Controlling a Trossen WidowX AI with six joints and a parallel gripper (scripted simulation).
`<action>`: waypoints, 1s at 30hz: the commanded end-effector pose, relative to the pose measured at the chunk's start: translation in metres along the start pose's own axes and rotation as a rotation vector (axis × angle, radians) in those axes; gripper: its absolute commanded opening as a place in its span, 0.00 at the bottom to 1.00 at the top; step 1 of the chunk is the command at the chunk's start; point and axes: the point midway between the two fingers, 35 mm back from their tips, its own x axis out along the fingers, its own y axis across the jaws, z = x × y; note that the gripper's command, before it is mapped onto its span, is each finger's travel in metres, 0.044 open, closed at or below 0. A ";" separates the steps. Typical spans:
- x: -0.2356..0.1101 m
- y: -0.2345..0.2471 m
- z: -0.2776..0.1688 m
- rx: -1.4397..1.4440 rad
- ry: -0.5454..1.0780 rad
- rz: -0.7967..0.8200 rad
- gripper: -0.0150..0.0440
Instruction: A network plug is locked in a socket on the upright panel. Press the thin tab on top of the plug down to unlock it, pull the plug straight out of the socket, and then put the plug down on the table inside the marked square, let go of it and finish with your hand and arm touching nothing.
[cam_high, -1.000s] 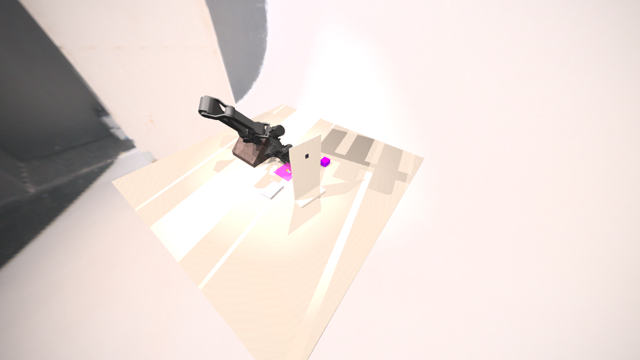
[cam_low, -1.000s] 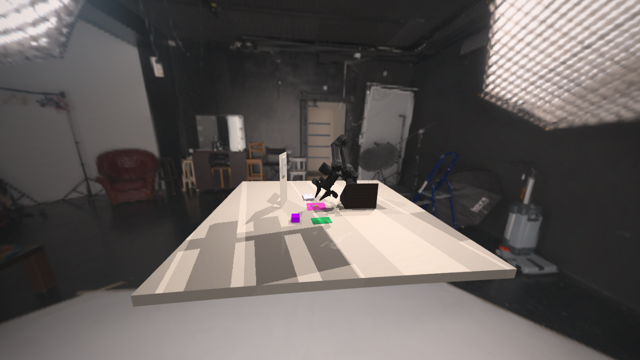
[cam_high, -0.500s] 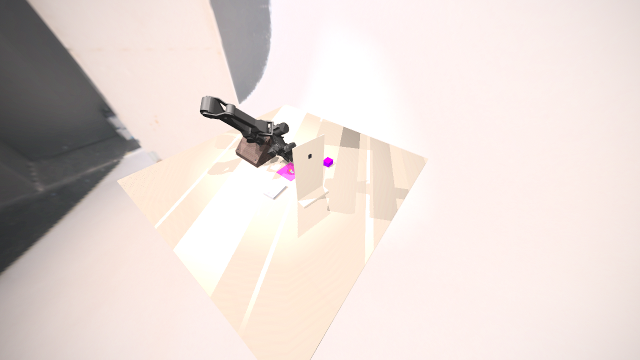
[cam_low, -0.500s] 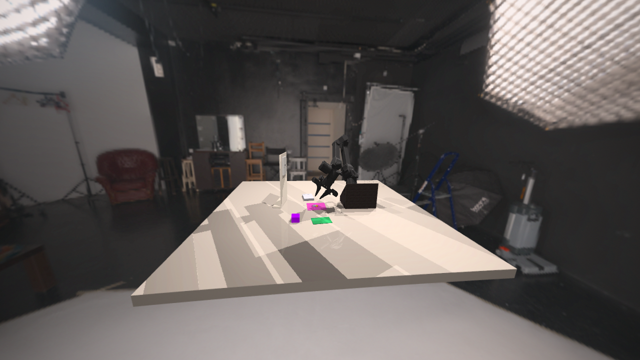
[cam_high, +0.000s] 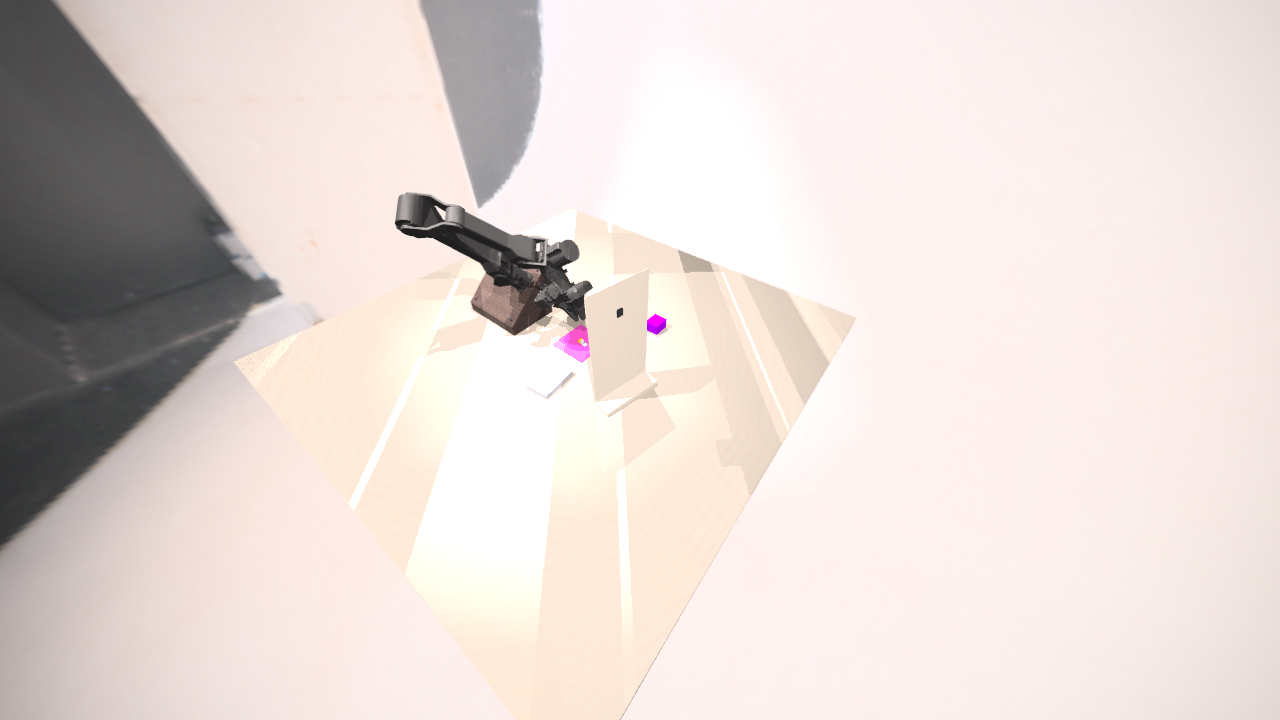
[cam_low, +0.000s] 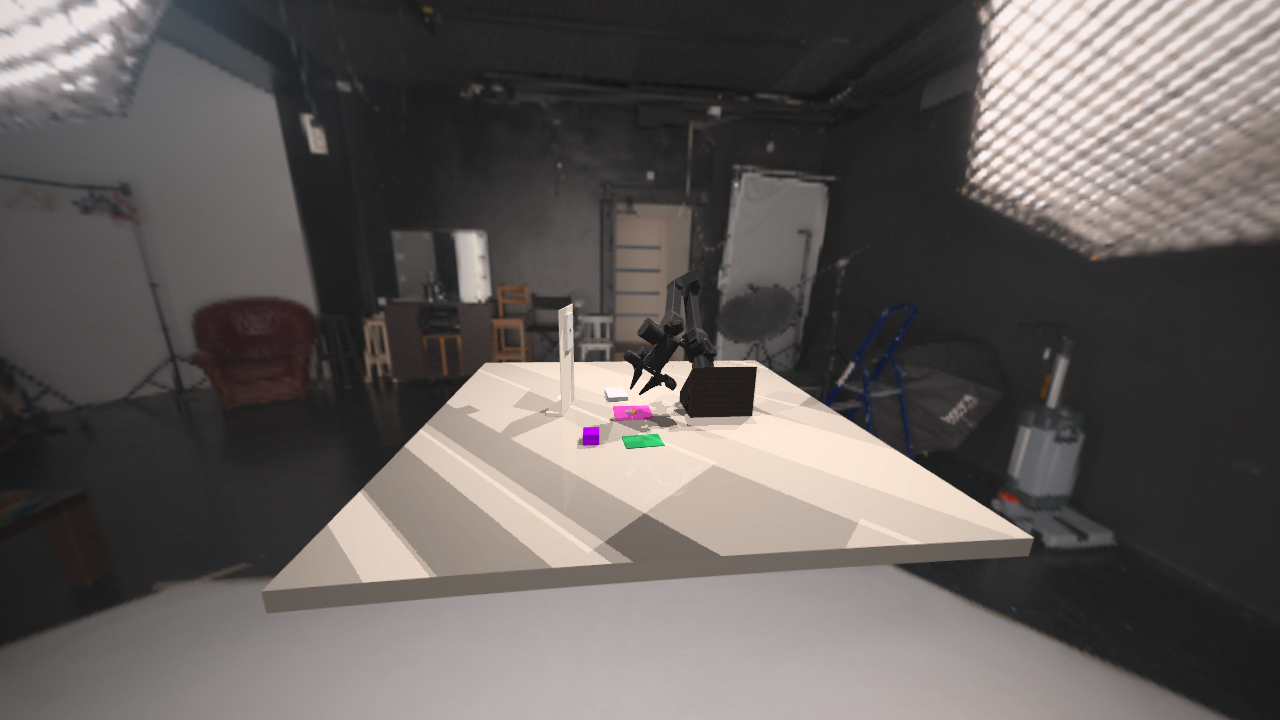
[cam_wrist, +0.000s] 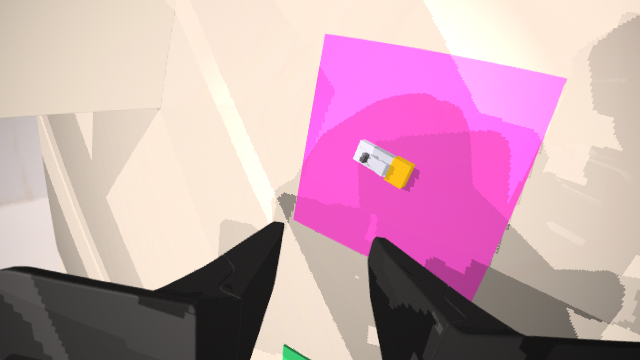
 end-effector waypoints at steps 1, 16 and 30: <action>-0.004 0.003 0.001 0.008 -0.004 0.005 0.52; -0.016 0.009 0.002 0.007 -0.007 0.006 0.52; -0.028 0.014 0.004 0.005 -0.010 0.010 0.52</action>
